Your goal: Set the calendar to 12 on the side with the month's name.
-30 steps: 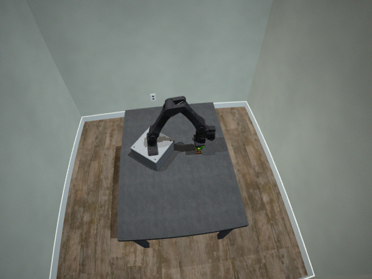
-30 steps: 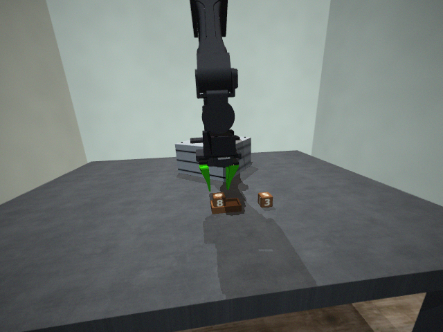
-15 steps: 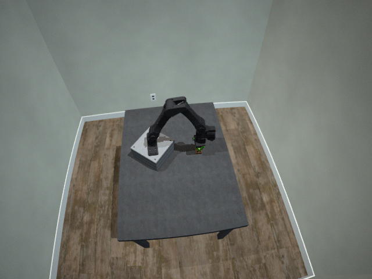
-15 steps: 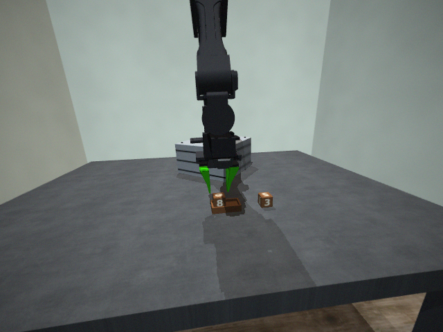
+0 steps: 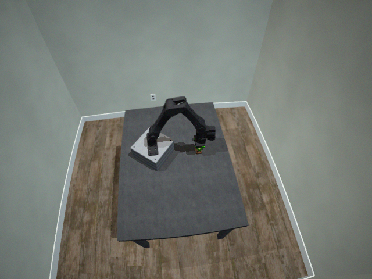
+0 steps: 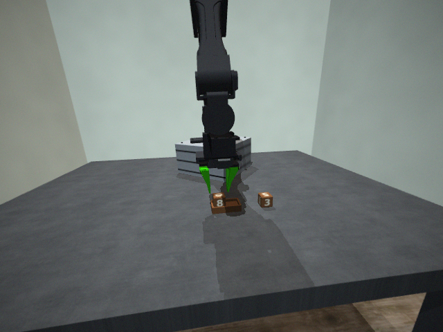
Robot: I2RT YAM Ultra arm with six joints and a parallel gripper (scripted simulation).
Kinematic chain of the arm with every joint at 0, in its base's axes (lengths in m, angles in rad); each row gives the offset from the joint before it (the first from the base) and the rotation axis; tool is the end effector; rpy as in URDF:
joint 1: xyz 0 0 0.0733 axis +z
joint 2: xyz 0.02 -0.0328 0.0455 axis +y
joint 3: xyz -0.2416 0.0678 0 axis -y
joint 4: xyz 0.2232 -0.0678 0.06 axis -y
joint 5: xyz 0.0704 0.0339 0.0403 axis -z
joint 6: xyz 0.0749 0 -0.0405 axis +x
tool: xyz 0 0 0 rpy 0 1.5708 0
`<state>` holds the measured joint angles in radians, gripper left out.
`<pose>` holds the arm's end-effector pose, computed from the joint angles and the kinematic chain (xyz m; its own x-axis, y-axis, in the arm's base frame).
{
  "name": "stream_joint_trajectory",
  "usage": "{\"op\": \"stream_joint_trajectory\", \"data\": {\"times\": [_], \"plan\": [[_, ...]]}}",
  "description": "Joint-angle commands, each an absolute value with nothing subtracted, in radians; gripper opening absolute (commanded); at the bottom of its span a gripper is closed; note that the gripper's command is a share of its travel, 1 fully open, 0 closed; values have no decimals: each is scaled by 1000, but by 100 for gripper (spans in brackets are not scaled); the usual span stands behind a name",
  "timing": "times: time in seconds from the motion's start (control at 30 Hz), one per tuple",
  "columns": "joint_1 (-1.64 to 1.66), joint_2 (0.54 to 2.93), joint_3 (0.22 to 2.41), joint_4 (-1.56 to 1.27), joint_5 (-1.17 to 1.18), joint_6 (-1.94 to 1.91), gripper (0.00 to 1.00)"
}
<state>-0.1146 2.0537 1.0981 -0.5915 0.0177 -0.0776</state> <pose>0.3112 -0.0360 0.0399 -0.9991 0.0370 -0.0222 0.0374 0.9991 -0.0195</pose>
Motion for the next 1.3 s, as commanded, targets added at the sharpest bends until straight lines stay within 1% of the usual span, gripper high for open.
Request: {"op": "stream_joint_trajectory", "data": {"times": [0.0, 0.83, 1.27], "plan": [[-115, 2048, 1100, -588, 17, -78, 45], [-115, 2051, 1099, -584, 17, -78, 45], [-116, 2101, 1085, -519, 17, -79, 45]]}}
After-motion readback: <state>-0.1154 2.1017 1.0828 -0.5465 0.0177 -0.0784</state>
